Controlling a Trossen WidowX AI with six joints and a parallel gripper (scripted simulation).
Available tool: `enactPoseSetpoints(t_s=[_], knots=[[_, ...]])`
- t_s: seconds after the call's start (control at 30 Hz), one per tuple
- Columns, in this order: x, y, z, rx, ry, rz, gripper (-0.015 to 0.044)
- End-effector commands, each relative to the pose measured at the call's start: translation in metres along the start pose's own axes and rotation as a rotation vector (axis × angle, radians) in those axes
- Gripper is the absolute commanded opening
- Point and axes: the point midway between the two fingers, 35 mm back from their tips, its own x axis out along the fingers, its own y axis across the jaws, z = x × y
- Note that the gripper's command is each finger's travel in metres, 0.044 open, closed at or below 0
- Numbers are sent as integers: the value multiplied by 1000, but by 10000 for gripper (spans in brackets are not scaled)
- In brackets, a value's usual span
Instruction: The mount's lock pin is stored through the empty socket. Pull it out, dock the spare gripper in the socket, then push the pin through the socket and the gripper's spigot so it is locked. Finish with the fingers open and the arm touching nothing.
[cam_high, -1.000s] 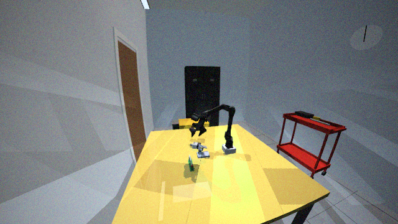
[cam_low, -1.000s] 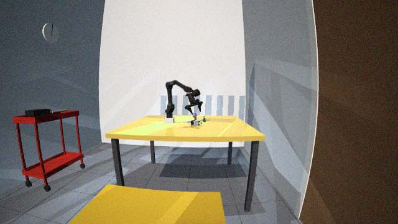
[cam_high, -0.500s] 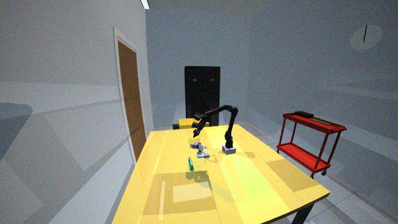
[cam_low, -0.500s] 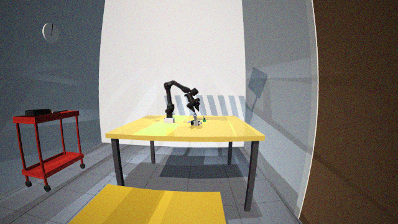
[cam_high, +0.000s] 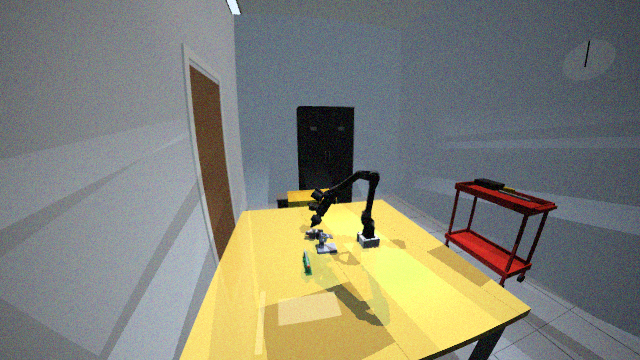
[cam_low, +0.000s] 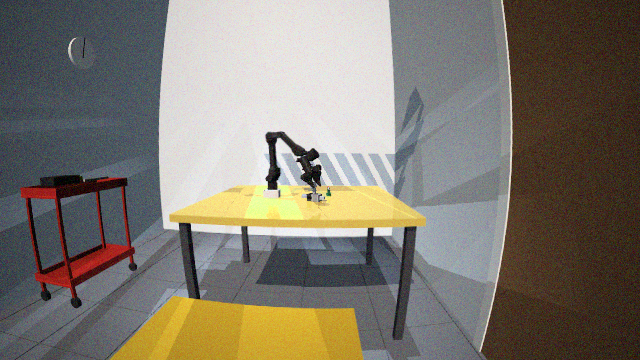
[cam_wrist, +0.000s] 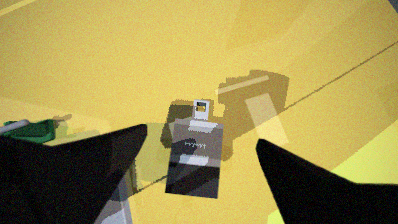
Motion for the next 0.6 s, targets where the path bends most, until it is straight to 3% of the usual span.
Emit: enactPoseSetpoints(t_s=[0.0, 0.57], knots=[[19, 1, -15, -6, 7, 6, 440], [40, 2, -26, -6, 7, 6, 440]])
